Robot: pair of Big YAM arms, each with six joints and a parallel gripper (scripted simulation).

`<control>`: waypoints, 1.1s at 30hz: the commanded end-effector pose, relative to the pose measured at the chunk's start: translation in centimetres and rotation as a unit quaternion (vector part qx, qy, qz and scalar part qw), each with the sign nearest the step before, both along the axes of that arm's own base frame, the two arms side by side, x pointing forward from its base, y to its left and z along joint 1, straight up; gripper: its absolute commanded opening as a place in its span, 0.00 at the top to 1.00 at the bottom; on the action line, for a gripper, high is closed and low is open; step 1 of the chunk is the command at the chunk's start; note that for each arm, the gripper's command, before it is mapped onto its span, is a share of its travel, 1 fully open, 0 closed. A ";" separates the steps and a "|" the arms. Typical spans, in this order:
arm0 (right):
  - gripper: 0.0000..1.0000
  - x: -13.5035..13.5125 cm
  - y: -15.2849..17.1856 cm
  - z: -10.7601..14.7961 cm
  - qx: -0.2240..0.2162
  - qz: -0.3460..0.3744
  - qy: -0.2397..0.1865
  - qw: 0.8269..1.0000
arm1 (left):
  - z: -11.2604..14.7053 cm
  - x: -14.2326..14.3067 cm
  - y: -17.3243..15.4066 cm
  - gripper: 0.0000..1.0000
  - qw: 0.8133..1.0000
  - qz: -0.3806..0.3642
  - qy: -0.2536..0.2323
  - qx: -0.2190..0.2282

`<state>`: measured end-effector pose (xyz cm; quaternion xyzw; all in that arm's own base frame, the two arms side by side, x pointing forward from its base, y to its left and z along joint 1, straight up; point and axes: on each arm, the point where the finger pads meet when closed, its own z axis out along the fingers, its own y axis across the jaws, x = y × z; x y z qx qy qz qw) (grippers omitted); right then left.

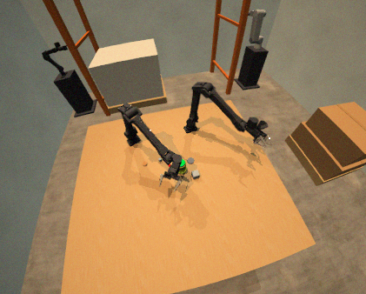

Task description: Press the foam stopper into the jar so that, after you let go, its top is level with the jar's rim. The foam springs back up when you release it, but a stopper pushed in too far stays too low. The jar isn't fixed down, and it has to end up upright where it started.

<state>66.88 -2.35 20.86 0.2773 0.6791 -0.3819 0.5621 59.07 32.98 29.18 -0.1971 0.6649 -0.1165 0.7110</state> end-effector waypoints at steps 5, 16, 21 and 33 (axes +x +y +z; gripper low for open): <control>0.00 0.1 0.0 0.7 0.001 0.000 -0.007 1.000 | 0.7 0.0 0.0 0.00 1.000 0.000 -0.005 0.004; 0.00 0.1 0.0 0.7 0.001 0.000 -0.007 1.000 | 0.7 0.0 0.0 0.00 1.000 0.000 -0.005 0.004; 0.00 0.7 0.1 1.7 0.004 0.000 -0.020 1.000 | 2.3 0.4 0.3 0.02 1.000 0.000 -0.018 0.013; 0.00 0.7 0.1 1.7 0.004 0.000 -0.020 1.000 | 2.3 0.4 0.3 0.02 1.000 0.000 -0.018 0.013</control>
